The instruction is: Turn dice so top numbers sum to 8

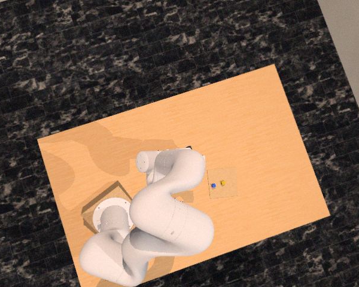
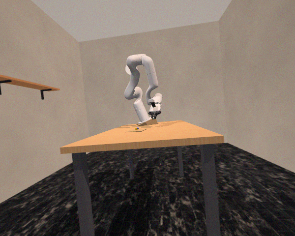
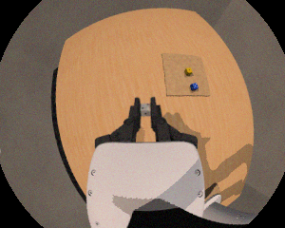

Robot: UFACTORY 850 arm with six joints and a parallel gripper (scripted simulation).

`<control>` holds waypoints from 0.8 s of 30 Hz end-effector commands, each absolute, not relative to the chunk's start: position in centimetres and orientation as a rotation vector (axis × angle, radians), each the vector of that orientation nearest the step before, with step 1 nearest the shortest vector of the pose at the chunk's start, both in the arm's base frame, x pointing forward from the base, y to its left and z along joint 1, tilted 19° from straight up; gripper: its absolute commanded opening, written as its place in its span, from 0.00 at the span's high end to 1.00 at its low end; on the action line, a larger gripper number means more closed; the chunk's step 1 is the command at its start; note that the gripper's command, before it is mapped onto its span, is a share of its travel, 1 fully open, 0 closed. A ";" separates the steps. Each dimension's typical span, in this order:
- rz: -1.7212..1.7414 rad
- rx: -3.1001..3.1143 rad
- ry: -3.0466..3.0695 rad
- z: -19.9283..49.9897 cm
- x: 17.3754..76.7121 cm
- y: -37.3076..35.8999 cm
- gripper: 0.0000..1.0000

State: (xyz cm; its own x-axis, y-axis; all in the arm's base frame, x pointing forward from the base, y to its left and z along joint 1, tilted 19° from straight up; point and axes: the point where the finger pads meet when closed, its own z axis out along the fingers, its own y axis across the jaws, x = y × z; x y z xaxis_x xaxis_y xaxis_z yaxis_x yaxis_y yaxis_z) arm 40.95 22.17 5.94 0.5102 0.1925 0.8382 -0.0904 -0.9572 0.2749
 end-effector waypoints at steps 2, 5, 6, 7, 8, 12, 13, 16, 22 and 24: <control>1.426 2.472 0.086 4.7 41.2 21.8 0.89; 1.426 2.472 0.086 3.6 41.4 21.5 0.89; 1.426 2.472 0.086 3.2 41.4 21.4 0.89; 1.426 2.472 0.086 2.8 41.5 21.3 0.89; 1.426 2.472 0.086 2.4 41.6 21.1 0.89; 1.426 2.472 0.086 1.4 41.7 20.8 0.89; 1.426 2.472 0.086 1.4 41.7 20.8 0.89; 1.426 2.472 0.086 0.6 41.9 20.6 0.89; 1.426 2.472 0.086 -0.1 42.0 20.4 0.89; 1.426 2.472 0.086 -0.1 42.0 20.4 0.89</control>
